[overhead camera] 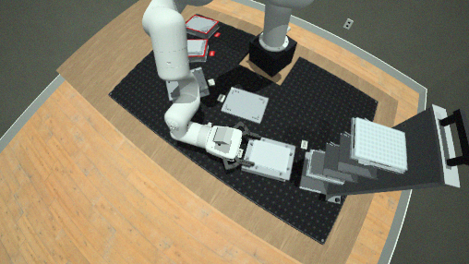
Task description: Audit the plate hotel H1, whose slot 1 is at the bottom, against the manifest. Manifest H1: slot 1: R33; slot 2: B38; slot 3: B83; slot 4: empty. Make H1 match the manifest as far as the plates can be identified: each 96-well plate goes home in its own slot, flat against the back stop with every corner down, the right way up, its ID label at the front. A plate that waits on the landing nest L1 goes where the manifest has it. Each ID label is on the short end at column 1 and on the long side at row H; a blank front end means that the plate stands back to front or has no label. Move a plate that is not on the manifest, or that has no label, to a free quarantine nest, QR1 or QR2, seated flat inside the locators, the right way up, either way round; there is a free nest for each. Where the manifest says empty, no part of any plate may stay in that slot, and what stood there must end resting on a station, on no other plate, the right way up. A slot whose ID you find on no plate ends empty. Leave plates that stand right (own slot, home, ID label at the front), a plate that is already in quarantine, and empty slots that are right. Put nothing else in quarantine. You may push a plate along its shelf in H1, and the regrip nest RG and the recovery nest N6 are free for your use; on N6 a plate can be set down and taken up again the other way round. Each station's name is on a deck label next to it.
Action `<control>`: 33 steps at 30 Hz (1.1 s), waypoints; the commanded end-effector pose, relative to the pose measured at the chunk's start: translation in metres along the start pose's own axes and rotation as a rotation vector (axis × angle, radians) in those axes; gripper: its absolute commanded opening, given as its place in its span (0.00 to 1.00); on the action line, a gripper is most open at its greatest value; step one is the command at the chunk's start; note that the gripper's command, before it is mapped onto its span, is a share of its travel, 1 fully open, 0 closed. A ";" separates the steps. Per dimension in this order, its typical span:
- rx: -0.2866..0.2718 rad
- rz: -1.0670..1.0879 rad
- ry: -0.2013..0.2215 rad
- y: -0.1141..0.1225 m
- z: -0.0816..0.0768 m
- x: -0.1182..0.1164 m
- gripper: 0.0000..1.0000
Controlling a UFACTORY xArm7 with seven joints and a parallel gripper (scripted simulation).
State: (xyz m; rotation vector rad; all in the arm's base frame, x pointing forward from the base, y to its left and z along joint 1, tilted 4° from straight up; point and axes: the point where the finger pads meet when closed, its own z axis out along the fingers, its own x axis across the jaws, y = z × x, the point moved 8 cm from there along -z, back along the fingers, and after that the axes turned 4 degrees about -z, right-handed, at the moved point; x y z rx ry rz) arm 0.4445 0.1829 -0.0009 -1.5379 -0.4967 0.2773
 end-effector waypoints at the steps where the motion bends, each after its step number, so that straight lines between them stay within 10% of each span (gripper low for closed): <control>1: -0.001 -0.004 0.000 -0.001 0.000 0.001 0.00; 17: -0.001 -0.004 0.000 -0.001 0.000 0.001 0.00; 18: -0.001 -0.004 0.000 -0.001 0.000 0.001 1.00; 33: -0.001 -0.004 0.000 -0.001 0.000 0.001 1.00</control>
